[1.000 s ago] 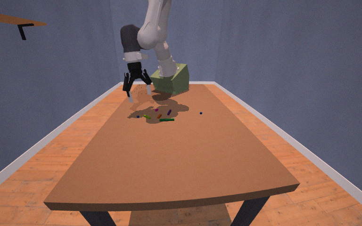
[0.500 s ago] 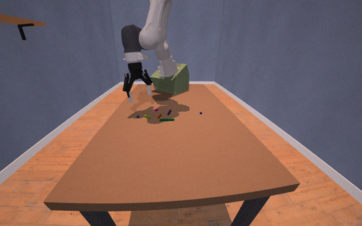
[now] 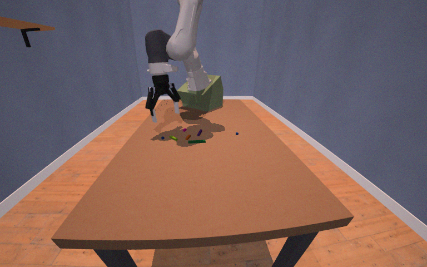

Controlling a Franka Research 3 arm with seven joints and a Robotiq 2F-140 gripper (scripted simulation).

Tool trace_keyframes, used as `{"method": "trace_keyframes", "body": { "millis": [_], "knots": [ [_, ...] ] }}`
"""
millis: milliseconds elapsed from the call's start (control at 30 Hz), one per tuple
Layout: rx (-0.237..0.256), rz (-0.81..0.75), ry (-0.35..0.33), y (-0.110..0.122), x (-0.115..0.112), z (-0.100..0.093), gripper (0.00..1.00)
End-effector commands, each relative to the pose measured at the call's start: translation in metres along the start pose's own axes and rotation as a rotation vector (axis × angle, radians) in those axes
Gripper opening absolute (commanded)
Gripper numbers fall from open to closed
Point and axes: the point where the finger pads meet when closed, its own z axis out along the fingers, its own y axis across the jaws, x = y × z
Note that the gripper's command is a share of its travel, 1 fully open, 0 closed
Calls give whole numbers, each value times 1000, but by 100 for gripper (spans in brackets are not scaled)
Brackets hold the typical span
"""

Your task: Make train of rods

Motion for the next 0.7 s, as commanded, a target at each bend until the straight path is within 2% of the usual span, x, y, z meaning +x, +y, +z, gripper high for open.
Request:
{"method": "trace_keyframes", "body": {
  "millis": [0, 667],
  "knots": [
    [-25, 72, -35, 8, 7, 3, 100],
    [-33, 84, -44, 9, 12, 5, 100]
  ]
}}
